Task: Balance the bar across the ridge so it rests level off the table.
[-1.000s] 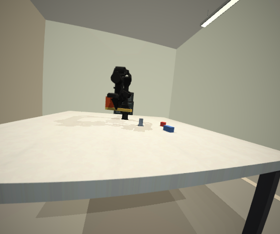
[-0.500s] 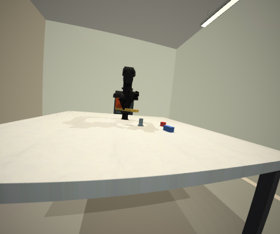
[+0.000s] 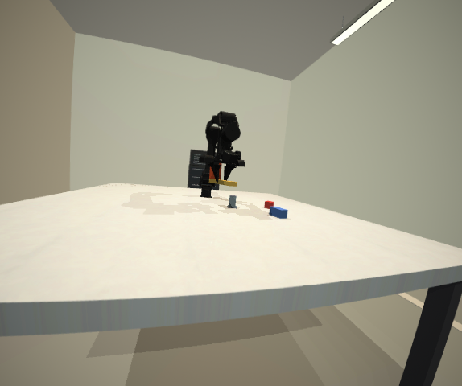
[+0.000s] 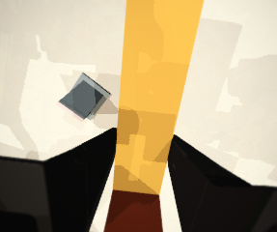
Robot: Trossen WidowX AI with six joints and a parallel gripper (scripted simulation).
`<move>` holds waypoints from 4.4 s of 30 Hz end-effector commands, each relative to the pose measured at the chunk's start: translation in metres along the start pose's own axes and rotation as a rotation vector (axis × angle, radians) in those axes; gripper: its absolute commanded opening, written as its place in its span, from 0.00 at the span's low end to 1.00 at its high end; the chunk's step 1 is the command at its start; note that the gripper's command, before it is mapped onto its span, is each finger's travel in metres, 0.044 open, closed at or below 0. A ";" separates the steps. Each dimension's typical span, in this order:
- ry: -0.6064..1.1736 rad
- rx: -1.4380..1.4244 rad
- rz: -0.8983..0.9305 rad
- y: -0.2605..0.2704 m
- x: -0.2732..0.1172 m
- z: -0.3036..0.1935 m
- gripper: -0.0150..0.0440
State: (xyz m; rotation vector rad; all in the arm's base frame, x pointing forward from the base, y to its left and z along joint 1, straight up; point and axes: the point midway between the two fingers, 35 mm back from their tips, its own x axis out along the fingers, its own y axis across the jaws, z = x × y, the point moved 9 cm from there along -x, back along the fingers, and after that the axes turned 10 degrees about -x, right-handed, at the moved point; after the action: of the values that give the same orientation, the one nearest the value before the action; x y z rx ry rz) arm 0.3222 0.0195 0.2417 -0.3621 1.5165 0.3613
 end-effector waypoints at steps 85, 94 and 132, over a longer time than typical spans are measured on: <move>-0.005 0.574 0.001 0.053 0.043 0.023 0.25; -0.005 0.574 0.001 0.053 0.044 0.023 0.25; -0.005 0.574 0.001 0.053 0.047 0.022 0.25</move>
State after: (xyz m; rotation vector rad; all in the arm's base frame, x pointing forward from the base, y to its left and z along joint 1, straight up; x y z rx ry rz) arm 0.3196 0.0771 0.1959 0.0907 1.5436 -0.0756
